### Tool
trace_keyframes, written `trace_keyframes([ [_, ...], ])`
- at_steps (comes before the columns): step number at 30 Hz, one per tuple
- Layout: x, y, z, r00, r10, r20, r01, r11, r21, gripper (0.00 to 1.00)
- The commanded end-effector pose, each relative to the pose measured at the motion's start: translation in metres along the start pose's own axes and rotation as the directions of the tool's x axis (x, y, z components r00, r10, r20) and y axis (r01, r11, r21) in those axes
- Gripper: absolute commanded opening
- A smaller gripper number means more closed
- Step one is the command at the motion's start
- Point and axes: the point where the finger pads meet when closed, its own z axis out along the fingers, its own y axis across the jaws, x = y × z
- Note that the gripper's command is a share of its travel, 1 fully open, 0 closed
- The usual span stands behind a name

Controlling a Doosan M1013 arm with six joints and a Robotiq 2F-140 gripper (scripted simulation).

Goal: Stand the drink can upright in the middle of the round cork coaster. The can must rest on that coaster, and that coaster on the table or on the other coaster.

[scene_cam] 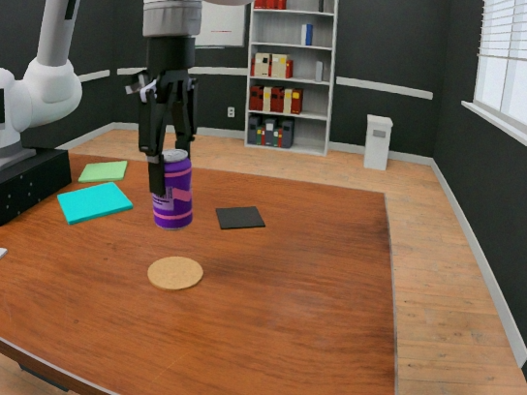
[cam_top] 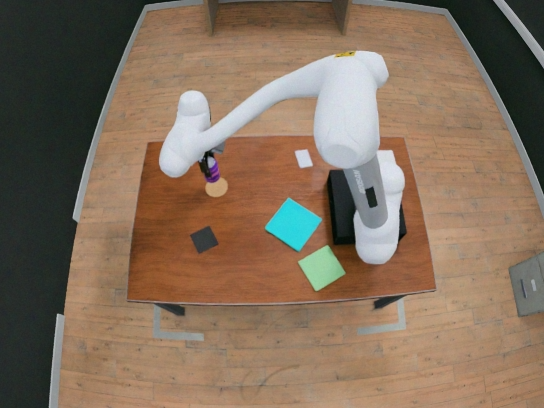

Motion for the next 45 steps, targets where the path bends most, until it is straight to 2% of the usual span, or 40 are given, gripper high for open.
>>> trace_keyframes([
  [1,0.001,-0.006,-0.002,1.0,-0.002,0.006,0.002,1.0,0.002,0.1],
  [11,0.002,-0.008,0.001,1.0,-0.001,0.005,0.001,1.0,0.002,0.1],
  [13,0.002,-0.008,0.014,1.0,-0.001,0.002,0.001,1.0,0.002,0.1],
  [16,0.003,-0.008,0.044,1.0,-0.001,0.002,0.001,1.0,0.002,0.1],
  [18,0.003,-0.008,0.044,1.0,-0.001,0.002,0.001,1.0,0.002,0.1],
  [21,0.003,-0.008,0.074,1.0,-0.002,0.002,0.002,1.0,0.001,0.1],
  [23,0.003,-0.008,0.084,1.0,-0.001,0.002,0.001,1.0,0.001,0.1],
  [45,0.001,-0.008,0.1,1.0,-0.001,0.004,0.001,1.0,0.001,0.1],
])
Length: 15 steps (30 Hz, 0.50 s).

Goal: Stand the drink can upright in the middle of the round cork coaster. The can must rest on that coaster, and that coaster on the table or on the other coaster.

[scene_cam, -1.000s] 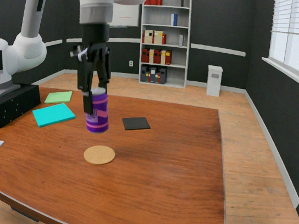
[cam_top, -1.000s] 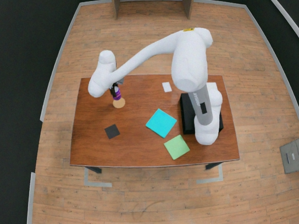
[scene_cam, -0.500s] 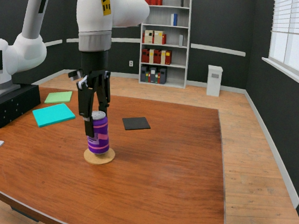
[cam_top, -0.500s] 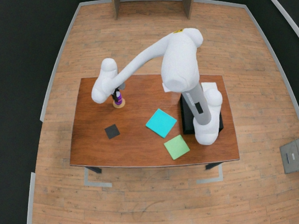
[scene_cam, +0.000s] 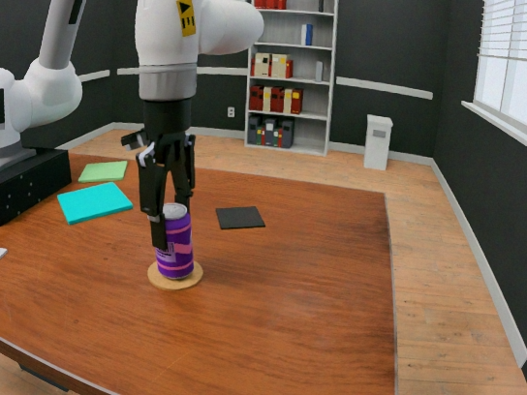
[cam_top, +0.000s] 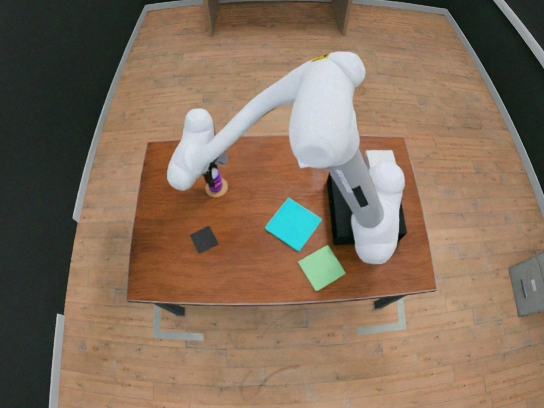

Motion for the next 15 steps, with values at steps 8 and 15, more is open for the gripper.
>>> trace_keyframes([
  [8,0.0011,-0.0026,0.0026,1.0,-0.002,-0.001,0.002,1.0,0.0,0.1],
  [15,0.0011,-0.0026,0.0026,1.0,-0.002,-0.001,0.002,1.0,0.0,1.0],
])
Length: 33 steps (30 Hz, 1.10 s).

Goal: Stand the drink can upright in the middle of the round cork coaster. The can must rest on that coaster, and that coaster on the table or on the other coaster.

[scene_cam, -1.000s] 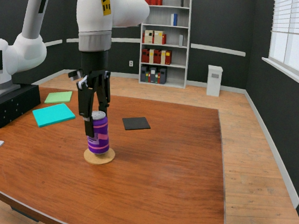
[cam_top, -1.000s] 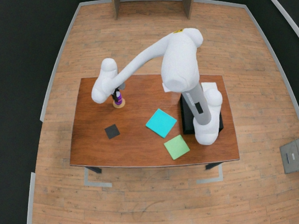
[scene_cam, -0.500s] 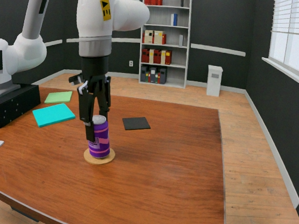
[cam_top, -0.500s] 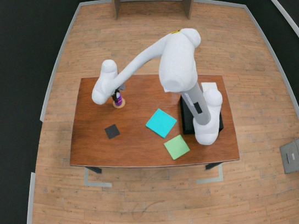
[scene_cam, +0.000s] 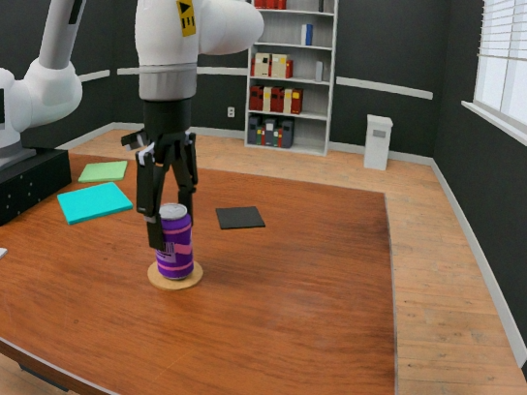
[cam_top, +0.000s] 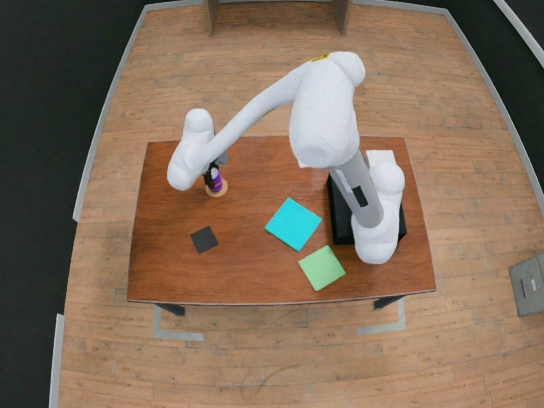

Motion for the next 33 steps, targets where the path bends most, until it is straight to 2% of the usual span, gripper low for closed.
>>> trace_keyframes([
  [1,0.001,-0.003,0.003,1.0,-0.002,-0.001,0.002,1.0,0.0,1.0],
  [30,0.001,-0.003,0.003,1.0,-0.002,-0.001,0.002,1.0,0.0,1.0],
  [31,0.001,-0.003,0.0,1.0,-0.002,-0.002,0.002,1.0,0.0,1.0],
  [33,-0.001,-0.003,-0.022,1.0,-0.002,0.003,0.002,1.0,0.001,1.0],
])
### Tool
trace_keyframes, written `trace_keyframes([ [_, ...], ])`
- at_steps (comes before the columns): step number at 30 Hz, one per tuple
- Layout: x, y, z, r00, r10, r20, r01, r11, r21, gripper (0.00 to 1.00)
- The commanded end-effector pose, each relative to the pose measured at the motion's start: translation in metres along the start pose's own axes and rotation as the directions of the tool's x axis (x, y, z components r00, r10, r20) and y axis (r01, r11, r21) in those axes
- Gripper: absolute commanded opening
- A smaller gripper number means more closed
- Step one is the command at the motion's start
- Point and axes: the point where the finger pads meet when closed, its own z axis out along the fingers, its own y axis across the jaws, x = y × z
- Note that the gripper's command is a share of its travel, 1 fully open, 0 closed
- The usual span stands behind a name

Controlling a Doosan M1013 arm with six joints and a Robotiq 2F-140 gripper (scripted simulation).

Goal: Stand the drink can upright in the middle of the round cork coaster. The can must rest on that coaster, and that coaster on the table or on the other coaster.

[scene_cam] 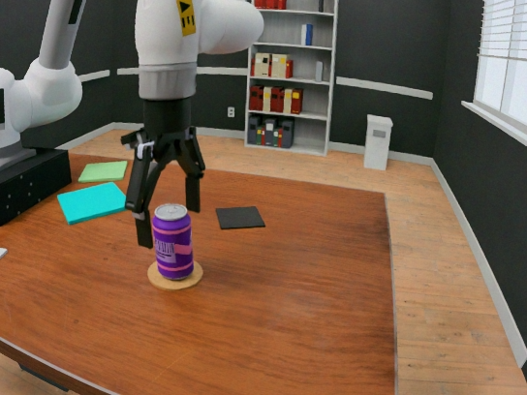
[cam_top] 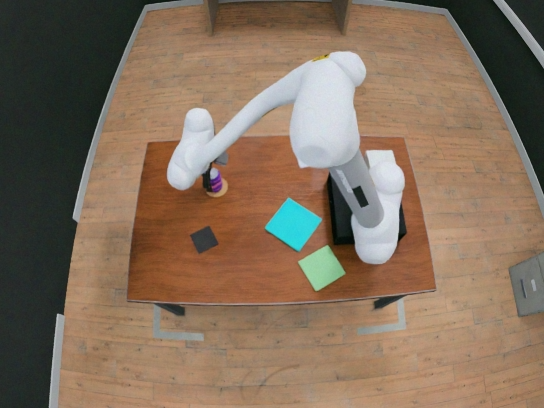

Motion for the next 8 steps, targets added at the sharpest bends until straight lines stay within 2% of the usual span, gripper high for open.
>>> trace_keyframes([
  [1,-0.002,-0.003,-0.037,1.0,-0.002,0.005,0.002,1.0,0.001,1.0],
  [4,-0.001,-0.003,-0.092,1.0,-0.002,0.005,0.002,1.0,0.002,1.0],
  [5,-0.001,-0.003,-0.099,1.0,-0.001,0.005,0.001,1.0,0.002,1.0],
  [8,-0.001,-0.003,-0.101,1.0,-0.001,0.005,0.001,1.0,0.002,1.0],
])
